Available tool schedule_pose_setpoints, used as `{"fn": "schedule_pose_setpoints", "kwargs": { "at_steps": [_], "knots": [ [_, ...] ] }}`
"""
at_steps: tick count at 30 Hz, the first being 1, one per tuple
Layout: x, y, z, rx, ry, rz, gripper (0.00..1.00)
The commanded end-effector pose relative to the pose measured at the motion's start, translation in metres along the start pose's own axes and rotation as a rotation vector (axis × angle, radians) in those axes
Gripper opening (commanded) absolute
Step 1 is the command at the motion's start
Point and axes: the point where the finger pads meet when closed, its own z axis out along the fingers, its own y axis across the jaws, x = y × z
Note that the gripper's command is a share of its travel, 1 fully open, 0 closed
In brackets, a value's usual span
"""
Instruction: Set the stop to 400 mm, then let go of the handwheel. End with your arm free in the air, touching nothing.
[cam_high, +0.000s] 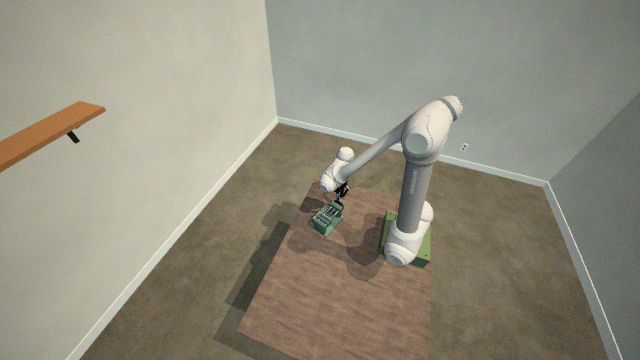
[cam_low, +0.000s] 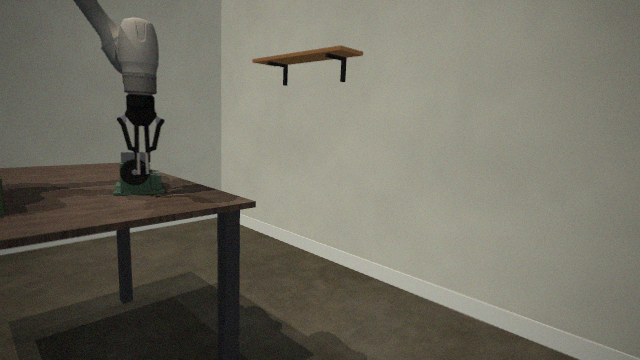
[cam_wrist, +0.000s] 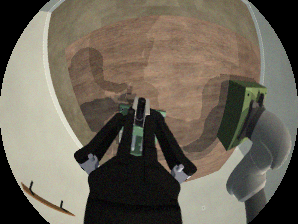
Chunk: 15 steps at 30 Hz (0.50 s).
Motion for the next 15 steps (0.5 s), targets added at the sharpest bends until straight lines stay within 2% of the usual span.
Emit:
{"fn": "schedule_pose_setpoints", "kwargs": {
  "at_steps": [1, 15],
  "knots": [
    [0.000, 0.003, -0.003, -0.001, 0.000, 0.000, 0.04],
    [0.000, 0.022, -0.011, -0.001, 0.000, 0.000, 0.04]
  ]
}}
